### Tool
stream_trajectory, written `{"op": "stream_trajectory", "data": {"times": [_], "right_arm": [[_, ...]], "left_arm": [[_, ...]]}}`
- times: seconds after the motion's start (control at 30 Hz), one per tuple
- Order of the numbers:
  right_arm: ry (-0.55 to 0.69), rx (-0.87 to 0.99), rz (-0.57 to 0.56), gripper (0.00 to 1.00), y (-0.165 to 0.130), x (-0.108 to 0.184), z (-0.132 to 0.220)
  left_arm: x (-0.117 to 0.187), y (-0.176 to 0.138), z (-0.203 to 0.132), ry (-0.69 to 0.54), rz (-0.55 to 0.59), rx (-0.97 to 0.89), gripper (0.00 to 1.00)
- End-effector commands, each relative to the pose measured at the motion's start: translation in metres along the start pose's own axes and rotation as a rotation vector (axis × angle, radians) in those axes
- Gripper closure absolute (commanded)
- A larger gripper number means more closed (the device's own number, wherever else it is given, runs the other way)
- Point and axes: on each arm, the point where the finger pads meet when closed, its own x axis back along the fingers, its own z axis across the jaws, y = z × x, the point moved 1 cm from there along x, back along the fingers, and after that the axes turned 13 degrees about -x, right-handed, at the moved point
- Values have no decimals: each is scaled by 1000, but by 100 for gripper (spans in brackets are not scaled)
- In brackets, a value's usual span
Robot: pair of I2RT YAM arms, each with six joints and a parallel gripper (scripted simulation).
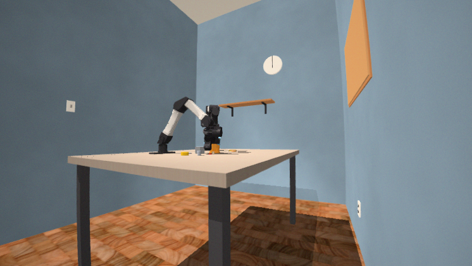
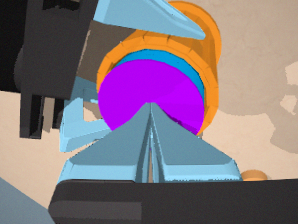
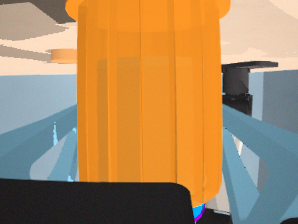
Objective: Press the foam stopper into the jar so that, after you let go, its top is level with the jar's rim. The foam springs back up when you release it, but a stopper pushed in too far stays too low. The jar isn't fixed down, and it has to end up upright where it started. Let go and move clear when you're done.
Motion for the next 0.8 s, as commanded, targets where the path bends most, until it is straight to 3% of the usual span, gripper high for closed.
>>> {"op": "stream_trajectory", "data": {"times": [0.0,0.77], "right_arm": [[33,87,8,36,-13,6,7],[33,87,8,36,-13,6,7]], "left_arm": [[-6,1,-7,-18,-6,-1,100],[-23,3,-12,-41,-13,-2,100]]}}
